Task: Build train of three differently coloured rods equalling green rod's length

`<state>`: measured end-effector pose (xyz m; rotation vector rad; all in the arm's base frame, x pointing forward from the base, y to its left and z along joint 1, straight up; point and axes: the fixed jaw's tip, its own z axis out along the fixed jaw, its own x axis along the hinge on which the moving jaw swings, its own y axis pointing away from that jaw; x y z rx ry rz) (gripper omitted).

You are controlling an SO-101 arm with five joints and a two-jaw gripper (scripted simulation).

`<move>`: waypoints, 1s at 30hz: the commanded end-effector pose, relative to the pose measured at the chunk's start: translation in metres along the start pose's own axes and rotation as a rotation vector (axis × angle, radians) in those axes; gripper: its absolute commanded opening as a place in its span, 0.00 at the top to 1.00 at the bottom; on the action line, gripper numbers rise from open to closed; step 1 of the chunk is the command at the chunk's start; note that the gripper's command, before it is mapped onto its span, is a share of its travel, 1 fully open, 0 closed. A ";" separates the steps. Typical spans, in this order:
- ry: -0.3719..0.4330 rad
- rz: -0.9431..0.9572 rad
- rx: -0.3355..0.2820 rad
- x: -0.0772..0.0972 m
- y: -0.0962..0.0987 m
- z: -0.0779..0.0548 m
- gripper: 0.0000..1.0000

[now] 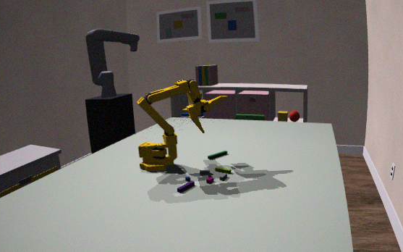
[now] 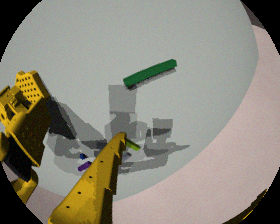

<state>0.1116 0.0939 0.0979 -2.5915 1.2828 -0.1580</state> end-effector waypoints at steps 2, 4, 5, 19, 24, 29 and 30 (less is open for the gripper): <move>-0.002 0.003 0.044 0.001 -0.005 -0.005 0.00; 0.002 0.017 0.045 0.003 -0.005 -0.006 0.00; 0.005 0.027 0.047 0.004 -0.005 -0.006 0.00; 0.091 0.297 0.086 0.045 0.002 -0.010 0.00; 0.145 0.453 0.107 0.067 0.012 -0.014 0.00; 0.197 0.593 0.126 0.085 0.023 -0.018 0.00; 0.197 0.593 0.126 0.085 0.023 -0.018 0.00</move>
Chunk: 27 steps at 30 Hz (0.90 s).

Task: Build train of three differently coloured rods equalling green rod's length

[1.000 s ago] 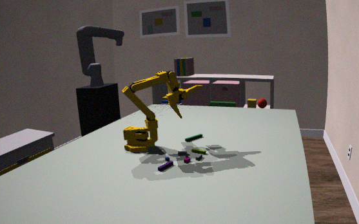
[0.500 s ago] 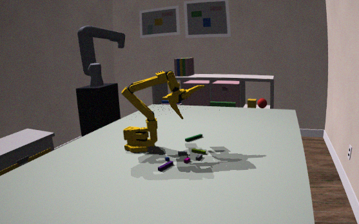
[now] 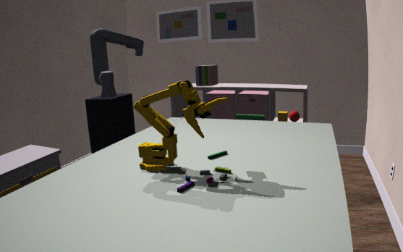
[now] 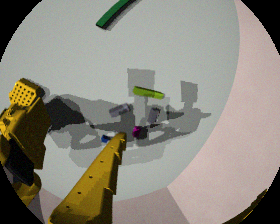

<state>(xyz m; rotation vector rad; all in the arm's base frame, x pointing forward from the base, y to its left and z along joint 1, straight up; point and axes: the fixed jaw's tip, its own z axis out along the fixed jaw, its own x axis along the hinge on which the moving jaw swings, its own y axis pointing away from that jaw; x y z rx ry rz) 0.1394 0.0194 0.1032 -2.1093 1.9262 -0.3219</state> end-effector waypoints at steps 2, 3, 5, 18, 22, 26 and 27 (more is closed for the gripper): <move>0.031 0.084 0.046 0.013 -0.003 -0.005 0.00; 0.039 0.106 0.050 0.016 -0.003 -0.005 0.00; 0.054 0.144 0.055 0.022 -0.002 -0.006 0.00; 0.083 0.216 0.066 0.033 0.000 -0.007 0.00; 0.083 0.216 0.066 0.033 0.000 -0.007 0.00; 0.083 0.216 0.066 0.033 0.000 -0.007 0.00; 0.083 0.216 0.066 0.033 0.000 -0.007 0.00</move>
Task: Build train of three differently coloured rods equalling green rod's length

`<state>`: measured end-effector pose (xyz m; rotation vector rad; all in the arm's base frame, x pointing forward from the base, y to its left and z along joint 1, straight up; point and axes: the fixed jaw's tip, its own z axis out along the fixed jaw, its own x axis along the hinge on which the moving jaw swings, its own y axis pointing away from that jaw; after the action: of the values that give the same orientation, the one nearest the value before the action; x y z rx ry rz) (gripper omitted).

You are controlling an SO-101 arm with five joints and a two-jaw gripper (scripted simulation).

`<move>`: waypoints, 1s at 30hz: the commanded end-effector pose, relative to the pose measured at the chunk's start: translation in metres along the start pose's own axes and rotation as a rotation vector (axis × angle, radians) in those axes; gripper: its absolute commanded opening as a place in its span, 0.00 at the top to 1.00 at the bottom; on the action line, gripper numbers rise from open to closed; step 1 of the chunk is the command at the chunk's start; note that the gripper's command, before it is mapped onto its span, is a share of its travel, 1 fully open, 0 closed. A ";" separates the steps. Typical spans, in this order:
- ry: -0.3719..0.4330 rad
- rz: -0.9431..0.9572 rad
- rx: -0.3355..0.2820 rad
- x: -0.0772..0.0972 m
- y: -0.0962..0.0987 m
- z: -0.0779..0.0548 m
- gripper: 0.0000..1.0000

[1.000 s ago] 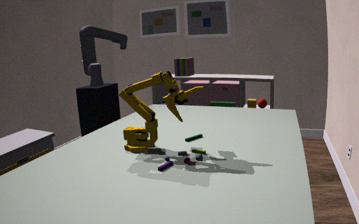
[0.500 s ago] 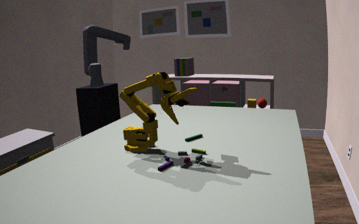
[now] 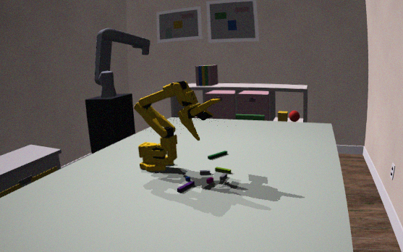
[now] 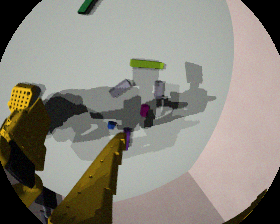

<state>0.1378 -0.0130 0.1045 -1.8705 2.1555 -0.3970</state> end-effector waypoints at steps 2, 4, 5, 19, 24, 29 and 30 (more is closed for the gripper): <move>-0.001 0.001 0.032 0.000 -0.004 -0.004 0.00; -0.001 0.001 0.032 0.000 -0.004 -0.004 0.00; -0.001 0.001 0.032 0.000 -0.004 -0.004 0.00; 0.002 0.007 0.022 0.001 -0.003 -0.003 0.00; 0.002 0.007 0.022 0.001 -0.003 -0.003 0.00; 0.002 0.007 0.019 0.001 -0.003 -0.002 0.00; 0.002 0.007 0.019 0.001 -0.003 -0.002 0.00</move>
<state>0.1370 -0.0139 0.1032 -1.8679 2.1677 -0.3905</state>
